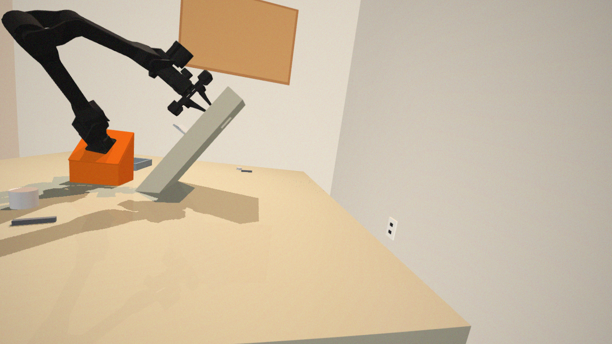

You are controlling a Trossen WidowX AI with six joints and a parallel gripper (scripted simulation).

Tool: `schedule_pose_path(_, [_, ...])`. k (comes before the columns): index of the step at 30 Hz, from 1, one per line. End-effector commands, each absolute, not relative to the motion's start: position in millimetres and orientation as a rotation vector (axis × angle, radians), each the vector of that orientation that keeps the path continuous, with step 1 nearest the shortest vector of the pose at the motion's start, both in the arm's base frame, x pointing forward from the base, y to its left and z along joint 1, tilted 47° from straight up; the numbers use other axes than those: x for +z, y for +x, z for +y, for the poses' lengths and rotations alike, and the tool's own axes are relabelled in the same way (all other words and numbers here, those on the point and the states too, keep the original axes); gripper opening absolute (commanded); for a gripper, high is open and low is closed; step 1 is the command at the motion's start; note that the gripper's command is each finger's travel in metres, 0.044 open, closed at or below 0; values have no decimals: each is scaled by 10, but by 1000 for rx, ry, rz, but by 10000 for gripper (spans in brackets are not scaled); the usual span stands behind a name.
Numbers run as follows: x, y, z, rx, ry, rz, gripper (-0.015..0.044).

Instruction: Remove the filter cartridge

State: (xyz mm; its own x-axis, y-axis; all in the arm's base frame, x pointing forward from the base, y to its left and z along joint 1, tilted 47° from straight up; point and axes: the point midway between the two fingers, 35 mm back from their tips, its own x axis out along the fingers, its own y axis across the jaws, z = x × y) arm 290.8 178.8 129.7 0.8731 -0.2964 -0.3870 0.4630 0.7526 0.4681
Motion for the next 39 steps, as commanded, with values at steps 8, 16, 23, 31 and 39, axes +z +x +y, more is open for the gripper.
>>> schedule_pose_path(8, [1301, 2918, 1797, -419, 582, 303, 107])
schedule_pose_path(16, [1290, 2940, 1785, -419, 582, 302, 107])
schedule_pose_path(23, [1288, 2939, 1785, -419, 582, 302, 107])
schedule_pose_path(31, [1275, 2969, 1775, -419, 582, 302, 107])
schedule_pose_path(39, [1251, 3025, 1756, -419, 582, 302, 107])
